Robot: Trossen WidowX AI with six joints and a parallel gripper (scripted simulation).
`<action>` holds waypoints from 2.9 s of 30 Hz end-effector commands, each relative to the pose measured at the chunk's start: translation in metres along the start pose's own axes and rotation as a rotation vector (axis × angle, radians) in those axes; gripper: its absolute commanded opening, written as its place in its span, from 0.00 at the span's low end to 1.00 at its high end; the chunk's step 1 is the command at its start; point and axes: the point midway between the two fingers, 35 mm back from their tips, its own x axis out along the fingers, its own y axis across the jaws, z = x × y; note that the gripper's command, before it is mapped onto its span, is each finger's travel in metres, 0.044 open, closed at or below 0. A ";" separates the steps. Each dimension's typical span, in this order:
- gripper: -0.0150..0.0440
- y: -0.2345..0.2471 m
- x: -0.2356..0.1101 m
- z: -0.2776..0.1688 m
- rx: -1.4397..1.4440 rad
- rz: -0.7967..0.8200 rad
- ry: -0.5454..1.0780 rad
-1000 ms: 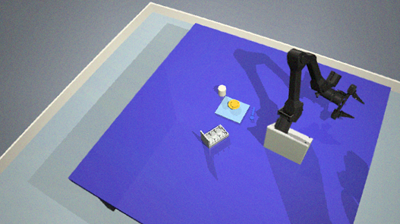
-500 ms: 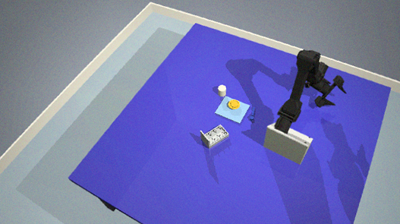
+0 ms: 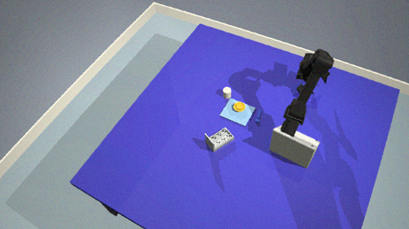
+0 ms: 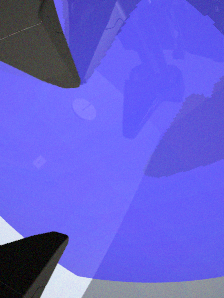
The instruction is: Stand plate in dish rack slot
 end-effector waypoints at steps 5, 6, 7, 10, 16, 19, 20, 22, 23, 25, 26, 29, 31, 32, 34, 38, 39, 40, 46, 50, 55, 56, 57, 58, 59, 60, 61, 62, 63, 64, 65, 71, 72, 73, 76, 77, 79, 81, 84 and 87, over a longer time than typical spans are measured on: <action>0.93 0.045 -0.036 0.050 -0.024 0.141 -0.148; 0.93 0.051 -0.040 0.055 -0.029 0.162 -0.163; 0.93 0.058 -0.046 0.060 -0.029 0.179 -0.176; 0.93 0.082 -0.065 0.076 -0.033 0.236 -0.220; 0.93 0.127 -0.101 0.094 -0.081 0.348 -0.269; 0.93 0.161 -0.127 0.097 -0.150 0.423 -0.284; 0.93 0.172 -0.136 0.097 -0.175 0.446 -0.289; 0.93 0.193 -0.155 0.096 -0.226 0.487 -0.297; 0.93 0.203 -0.164 0.094 -0.253 0.506 -0.301; 0.93 0.222 -0.184 0.090 -0.307 0.539 -0.308; 0.93 0.230 -0.193 0.087 -0.335 0.554 -0.312; 0.93 0.258 -0.226 0.076 -0.428 0.591 -0.324; 0.93 0.273 -0.247 0.065 -0.492 0.607 -0.332; 0.93 0.281 -0.257 0.060 -0.525 0.612 -0.337; 0.93 0.294 -0.277 0.047 -0.589 0.616 -0.346; 0.93 0.314 -0.310 0.023 -0.693 0.606 -0.366; 0.93 0.315 -0.312 0.022 -0.698 0.605 -0.367; 0.93 0.315 -0.312 0.022 -0.698 0.605 -0.367; 0.93 0.319 -0.308 0.023 -0.698 0.606 -0.367; 0.93 0.324 -0.303 0.024 -0.699 0.606 -0.367; 0.93 0.329 -0.297 0.025 -0.700 0.608 -0.366; 0.93 0.330 -0.296 0.025 -0.700 0.608 -0.366; 0.93 0.331 -0.295 0.026 -0.700 0.608 -0.366; 0.93 0.332 -0.293 0.026 -0.700 0.608 -0.366; 0.93 0.333 -0.292 0.026 -0.700 0.608 -0.366; 0.93 0.334 -0.291 0.026 -0.700 0.608 -0.366; 0.93 0.335 -0.290 0.026 -0.700 0.608 -0.366; 0.93 0.336 -0.288 0.027 -0.699 0.608 -0.367; 0.93 0.337 -0.287 0.027 -0.699 0.607 -0.367; 0.93 0.338 -0.286 0.027 -0.699 0.607 -0.367; 0.93 0.339 -0.285 0.027 -0.699 0.607 -0.367; 0.93 0.345 -0.277 0.028 -0.699 0.606 -0.367; 0.93 0.346 -0.275 0.028 -0.699 0.605 -0.367; 0.93 0.347 -0.274 0.029 -0.699 0.605 -0.367; 0.93 0.349 -0.270 0.029 -0.699 0.604 -0.368; 0.93 0.350 -0.269 0.029 -0.698 0.604 -0.368; 0.93 0.352 -0.266 0.029 -0.698 0.603 -0.368; 0.93 0.352 -0.266 0.029 -0.698 0.603 -0.368; 0.90 0.352 -0.266 0.029 -0.698 0.603 -0.368; 0.86 0.352 -0.266 0.029 -0.698 0.603 -0.368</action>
